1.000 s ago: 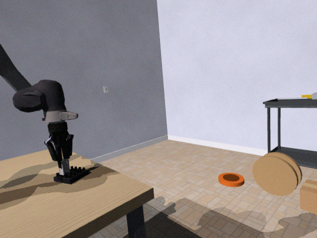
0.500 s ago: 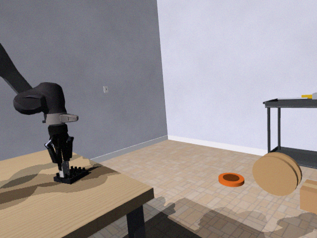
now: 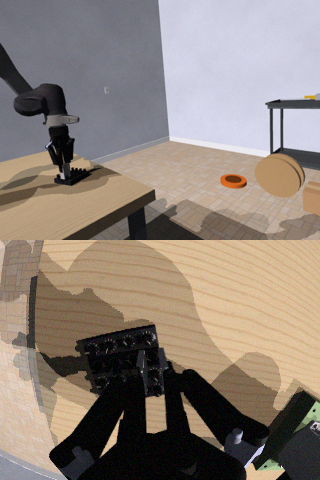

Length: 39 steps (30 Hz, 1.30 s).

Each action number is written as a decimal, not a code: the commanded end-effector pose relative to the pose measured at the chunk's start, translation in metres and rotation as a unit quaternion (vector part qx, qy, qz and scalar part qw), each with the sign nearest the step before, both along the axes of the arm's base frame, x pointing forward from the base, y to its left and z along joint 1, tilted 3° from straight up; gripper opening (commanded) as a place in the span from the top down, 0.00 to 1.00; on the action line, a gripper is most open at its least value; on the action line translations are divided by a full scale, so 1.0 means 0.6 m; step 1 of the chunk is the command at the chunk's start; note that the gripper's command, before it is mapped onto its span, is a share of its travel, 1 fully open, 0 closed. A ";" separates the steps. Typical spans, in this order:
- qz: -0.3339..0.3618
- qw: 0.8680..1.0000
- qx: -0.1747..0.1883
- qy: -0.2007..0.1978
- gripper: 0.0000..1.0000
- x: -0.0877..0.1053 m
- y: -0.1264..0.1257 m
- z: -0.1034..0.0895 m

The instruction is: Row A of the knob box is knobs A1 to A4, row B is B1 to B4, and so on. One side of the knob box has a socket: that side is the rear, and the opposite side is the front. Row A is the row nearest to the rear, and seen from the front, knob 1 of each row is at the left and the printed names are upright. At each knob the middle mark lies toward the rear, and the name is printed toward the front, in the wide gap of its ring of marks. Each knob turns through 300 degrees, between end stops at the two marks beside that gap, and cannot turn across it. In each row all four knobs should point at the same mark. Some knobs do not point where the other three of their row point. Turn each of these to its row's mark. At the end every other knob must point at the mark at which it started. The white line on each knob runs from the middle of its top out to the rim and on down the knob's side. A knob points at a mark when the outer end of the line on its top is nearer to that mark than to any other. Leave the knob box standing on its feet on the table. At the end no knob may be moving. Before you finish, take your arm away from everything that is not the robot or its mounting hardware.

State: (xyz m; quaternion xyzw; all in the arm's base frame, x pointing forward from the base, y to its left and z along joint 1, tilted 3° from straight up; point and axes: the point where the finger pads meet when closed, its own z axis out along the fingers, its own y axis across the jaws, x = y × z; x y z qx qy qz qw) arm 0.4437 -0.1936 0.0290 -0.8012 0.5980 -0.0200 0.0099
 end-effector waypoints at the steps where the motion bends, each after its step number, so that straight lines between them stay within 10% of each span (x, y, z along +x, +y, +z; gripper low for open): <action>1: -0.001 1.000 -0.002 -0.001 0.88 0.002 -0.003 0.000; 39: -0.001 1.000 -0.002 -0.001 0.95 0.002 -0.003 0.000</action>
